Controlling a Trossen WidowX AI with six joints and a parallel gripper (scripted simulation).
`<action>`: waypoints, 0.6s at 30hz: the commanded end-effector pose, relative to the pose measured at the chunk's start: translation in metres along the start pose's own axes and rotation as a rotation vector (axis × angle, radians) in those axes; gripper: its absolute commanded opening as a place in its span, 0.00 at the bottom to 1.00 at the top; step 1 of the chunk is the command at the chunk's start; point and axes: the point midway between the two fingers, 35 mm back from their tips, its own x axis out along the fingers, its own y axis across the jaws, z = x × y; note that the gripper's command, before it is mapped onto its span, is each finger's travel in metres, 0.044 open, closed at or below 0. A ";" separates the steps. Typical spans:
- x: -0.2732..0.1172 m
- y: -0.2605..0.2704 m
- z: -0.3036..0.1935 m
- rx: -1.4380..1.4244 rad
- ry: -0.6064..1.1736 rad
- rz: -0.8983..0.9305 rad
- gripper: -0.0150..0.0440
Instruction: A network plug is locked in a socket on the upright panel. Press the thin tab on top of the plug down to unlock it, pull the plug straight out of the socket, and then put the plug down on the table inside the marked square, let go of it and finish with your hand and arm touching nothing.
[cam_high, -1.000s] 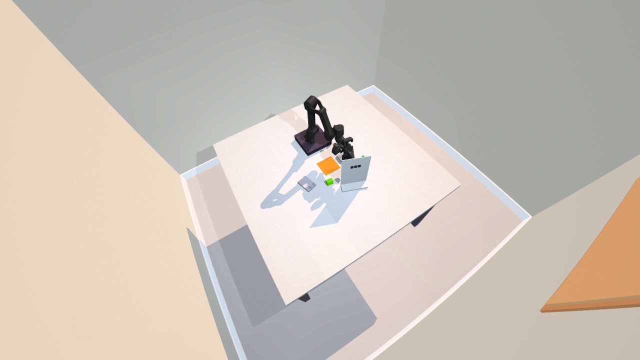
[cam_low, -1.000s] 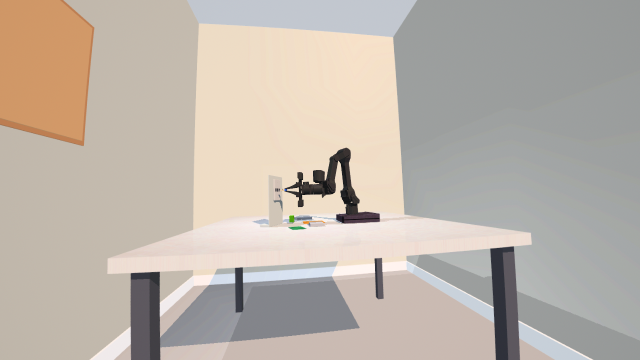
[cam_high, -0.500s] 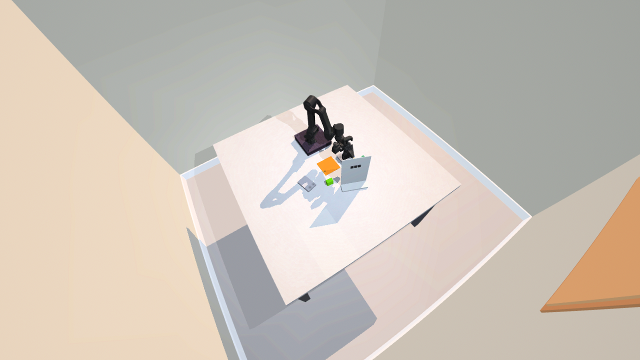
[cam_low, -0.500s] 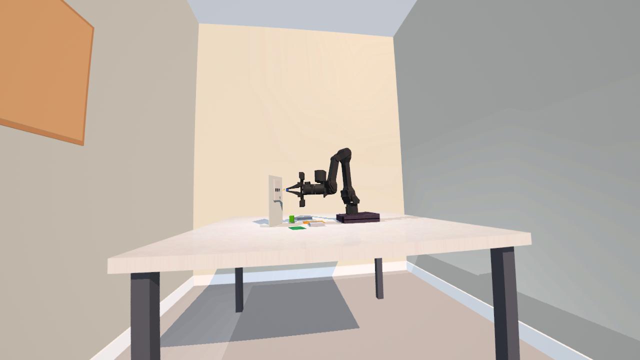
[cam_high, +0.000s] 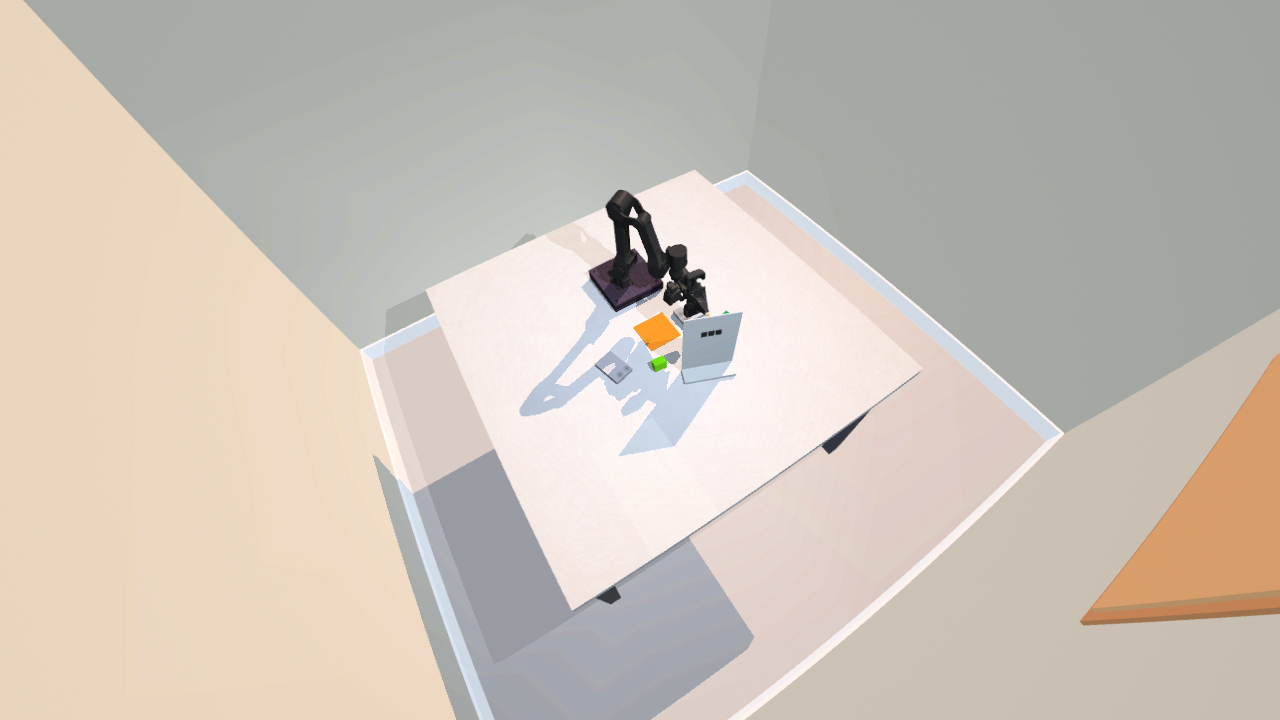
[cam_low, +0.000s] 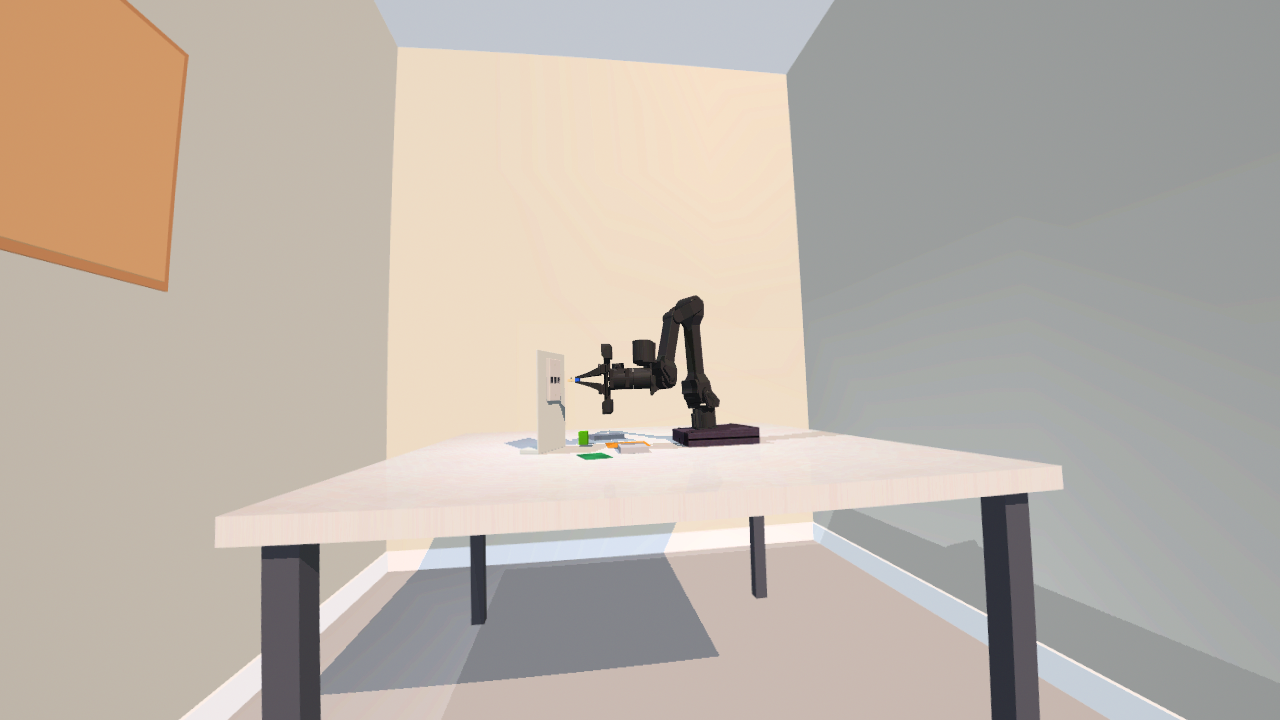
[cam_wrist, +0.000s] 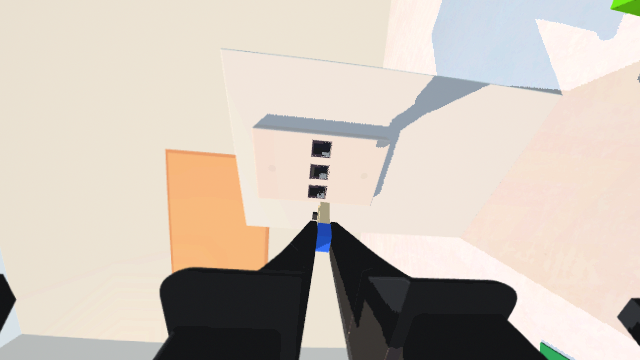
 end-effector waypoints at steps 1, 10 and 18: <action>-0.004 -0.001 0.000 -0.006 -0.001 -0.003 0.25; -0.009 -0.002 -0.003 -0.006 -0.001 -0.004 0.25; -0.009 0.004 -0.004 0.000 0.000 -0.001 0.25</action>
